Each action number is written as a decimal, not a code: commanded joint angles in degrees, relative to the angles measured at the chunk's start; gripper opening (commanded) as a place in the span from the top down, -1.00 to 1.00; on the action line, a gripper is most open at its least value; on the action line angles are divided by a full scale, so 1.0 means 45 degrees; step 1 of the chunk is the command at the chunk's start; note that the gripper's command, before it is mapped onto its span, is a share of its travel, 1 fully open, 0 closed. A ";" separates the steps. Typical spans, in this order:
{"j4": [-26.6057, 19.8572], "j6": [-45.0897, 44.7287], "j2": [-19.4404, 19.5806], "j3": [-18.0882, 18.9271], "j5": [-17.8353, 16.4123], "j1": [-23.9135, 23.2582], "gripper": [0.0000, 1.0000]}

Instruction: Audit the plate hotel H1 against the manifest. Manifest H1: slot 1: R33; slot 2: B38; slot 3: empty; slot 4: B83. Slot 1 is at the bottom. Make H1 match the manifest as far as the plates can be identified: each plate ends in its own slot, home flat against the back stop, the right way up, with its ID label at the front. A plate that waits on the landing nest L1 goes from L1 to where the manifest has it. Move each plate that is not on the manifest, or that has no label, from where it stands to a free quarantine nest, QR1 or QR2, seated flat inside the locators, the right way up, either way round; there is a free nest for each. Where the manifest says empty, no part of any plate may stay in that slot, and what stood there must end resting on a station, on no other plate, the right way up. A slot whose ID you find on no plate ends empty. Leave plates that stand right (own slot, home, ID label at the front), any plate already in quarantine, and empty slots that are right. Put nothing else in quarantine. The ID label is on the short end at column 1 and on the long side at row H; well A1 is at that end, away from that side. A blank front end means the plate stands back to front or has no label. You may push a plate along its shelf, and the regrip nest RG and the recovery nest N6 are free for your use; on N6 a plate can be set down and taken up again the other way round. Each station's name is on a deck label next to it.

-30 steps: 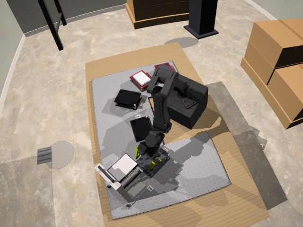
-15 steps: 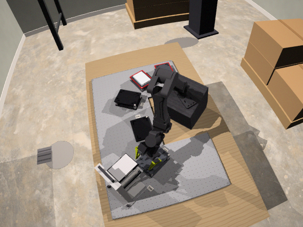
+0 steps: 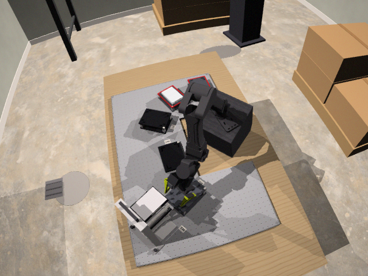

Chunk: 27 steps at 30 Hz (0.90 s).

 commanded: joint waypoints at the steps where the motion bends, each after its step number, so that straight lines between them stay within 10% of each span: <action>1: -0.0162 -0.0017 -0.0042 0.0106 -0.0021 -0.0018 -1.00; 27: 0.0330 0.0110 -0.0419 -0.0657 0.0139 0.0209 -1.00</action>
